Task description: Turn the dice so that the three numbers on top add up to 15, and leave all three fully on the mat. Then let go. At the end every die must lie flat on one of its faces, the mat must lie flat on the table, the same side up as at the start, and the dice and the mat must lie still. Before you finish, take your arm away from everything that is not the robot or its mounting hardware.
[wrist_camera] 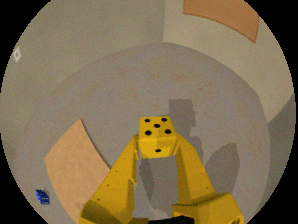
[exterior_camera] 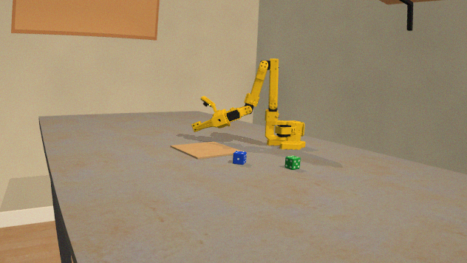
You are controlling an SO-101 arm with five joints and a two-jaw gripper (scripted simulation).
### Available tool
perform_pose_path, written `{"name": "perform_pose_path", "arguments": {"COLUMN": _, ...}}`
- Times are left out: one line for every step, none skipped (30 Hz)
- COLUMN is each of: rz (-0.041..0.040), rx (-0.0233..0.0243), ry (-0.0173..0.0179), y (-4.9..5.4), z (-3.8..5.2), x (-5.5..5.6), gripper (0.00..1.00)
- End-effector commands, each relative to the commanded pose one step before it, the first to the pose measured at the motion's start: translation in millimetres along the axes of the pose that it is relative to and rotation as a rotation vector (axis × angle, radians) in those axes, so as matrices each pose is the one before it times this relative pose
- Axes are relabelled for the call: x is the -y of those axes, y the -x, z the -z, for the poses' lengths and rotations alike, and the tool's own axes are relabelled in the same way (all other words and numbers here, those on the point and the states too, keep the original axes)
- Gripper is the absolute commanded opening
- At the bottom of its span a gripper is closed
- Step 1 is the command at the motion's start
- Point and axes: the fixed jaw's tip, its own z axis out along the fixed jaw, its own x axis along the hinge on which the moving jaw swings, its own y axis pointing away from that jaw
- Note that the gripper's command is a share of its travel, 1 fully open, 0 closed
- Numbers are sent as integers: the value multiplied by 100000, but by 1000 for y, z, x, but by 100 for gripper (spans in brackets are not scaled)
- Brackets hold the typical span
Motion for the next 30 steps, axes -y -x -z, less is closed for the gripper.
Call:
{"name": "perform_pose_path", "arguments": {"rz": 569, "rx": 4815, "ry": -625, "y": 8857, "z": -1970, "x": 1672, "gripper": 0}}
{"name": "perform_pose_path", "arguments": {"rz": 0, "rx": 0, "ry": 0, "y": -594, "z": -236, "x": 0, "gripper": 0}}
{"name": "perform_pose_path", "arguments": {"rz": 0, "rx": 0, "ry": 0, "y": -673, "z": -262, "x": 0, "gripper": 0}}
{"name": "perform_pose_path", "arguments": {"rz": 0, "rx": 0, "ry": 0, "y": -704, "z": -267, "x": -1, "gripper": 0}}
{"name": "perform_pose_path", "arguments": {"rz": 0, "rx": 0, "ry": 0, "y": -679, "z": -250, "x": 0, "gripper": 0}}
{"name": "perform_pose_path", "arguments": {"rz": 0, "rx": 0, "ry": 0, "y": -617, "z": -217, "x": -6, "gripper": 0}}
{"name": "perform_pose_path", "arguments": {"rz": 0, "rx": 0, "ry": 0, "y": -501, "z": -174, "x": 1, "gripper": 0}}
{"name": "perform_pose_path", "arguments": {"rz": 0, "rx": 0, "ry": 0, "y": -366, "z": -121, "x": -3, "gripper": 0}}
{"name": "perform_pose_path", "arguments": {"rz": 0, "rx": 0, "ry": 0, "y": -226, "z": -79, "x": -2, "gripper": 0}}
{"name": "perform_pose_path", "arguments": {"rz": 0, "rx": 0, "ry": 0, "y": -98, "z": -31, "x": 5, "gripper": 0}}
{"name": "perform_pose_path", "arguments": {"rz": 0, "rx": 0, "ry": 0, "y": -12, "z": -5, "x": 0, "gripper": 0}}
{"name": "perform_pose_path", "arguments": {"rz": 0, "rx": 0, "ry": 0, "y": 0, "z": 0, "x": 0, "gripper": 0}}
{"name": "perform_pose_path", "arguments": {"rz": 0, "rx": 0, "ry": 0, "y": 0, "z": 0, "x": 0, "gripper": 0}}
{"name": "perform_pose_path", "arguments": {"rz": 3, "rx": -2, "ry": -1, "y": -18, "z": -5, "x": -1, "gripper": 0}}
{"name": "perform_pose_path", "arguments": {"rz": 0, "rx": 0, "ry": 0, "y": -86, "z": -37, "x": -1, "gripper": 0}}
{"name": "perform_pose_path", "arguments": {"rz": 0, "rx": 0, "ry": 0, "y": -215, "z": -90, "x": -2, "gripper": 0}}
{"name": "perform_pose_path", "arguments": {"rz": 0, "rx": 0, "ry": 0, "y": -351, "z": -148, "x": -3, "gripper": 0}}
{"name": "perform_pose_path", "arguments": {"rz": 0, "rx": 0, "ry": 0, "y": -486, "z": -194, "x": 1, "gripper": 0}}
{"name": "perform_pose_path", "arguments": {"rz": 0, "rx": 0, "ry": 0, "y": -597, "z": -242, "x": 0, "gripper": 0}}
{"name": "perform_pose_path", "arguments": {"rz": 0, "rx": 0, "ry": 0, "y": -670, "z": -262, "x": -6, "gripper": 0}}
{"name": "perform_pose_path", "arguments": {"rz": 0, "rx": 0, "ry": 0, "y": -700, "z": -260, "x": 0, "gripper": 0}}
{"name": "perform_pose_path", "arguments": {"rz": 0, "rx": 0, "ry": 0, "y": -681, "z": -249, "x": 0, "gripper": 0}}
{"name": "perform_pose_path", "arguments": {"rz": 0, "rx": 0, "ry": 0, "y": -619, "z": -217, "x": 0, "gripper": 0}}
{"name": "perform_pose_path", "arguments": {"rz": 0, "rx": 0, "ry": 0, "y": -503, "z": -175, "x": -5, "gripper": 0}}
{"name": "perform_pose_path", "arguments": {"rz": 0, "rx": 0, "ry": 0, "y": -368, "z": -123, "x": 3, "gripper": 0}}
{"name": "perform_pose_path", "arguments": {"rz": 0, "rx": 0, "ry": 0, "y": -227, "z": -77, "x": -2, "gripper": 0}}
{"name": "perform_pose_path", "arguments": {"rz": 0, "rx": 0, "ry": 0, "y": -92, "z": -31, "x": -1, "gripper": 0}}
{"name": "perform_pose_path", "arguments": {"rz": 0, "rx": 0, "ry": 0, "y": -18, "z": -5, "x": 0, "gripper": 0}}
{"name": "perform_pose_path", "arguments": {"rz": 0, "rx": 0, "ry": 0, "y": 0, "z": 0, "x": 0, "gripper": 0}}
{"name": "perform_pose_path", "arguments": {"rz": 0, "rx": 0, "ry": 0, "y": 0, "z": 0, "x": 0, "gripper": 0}}
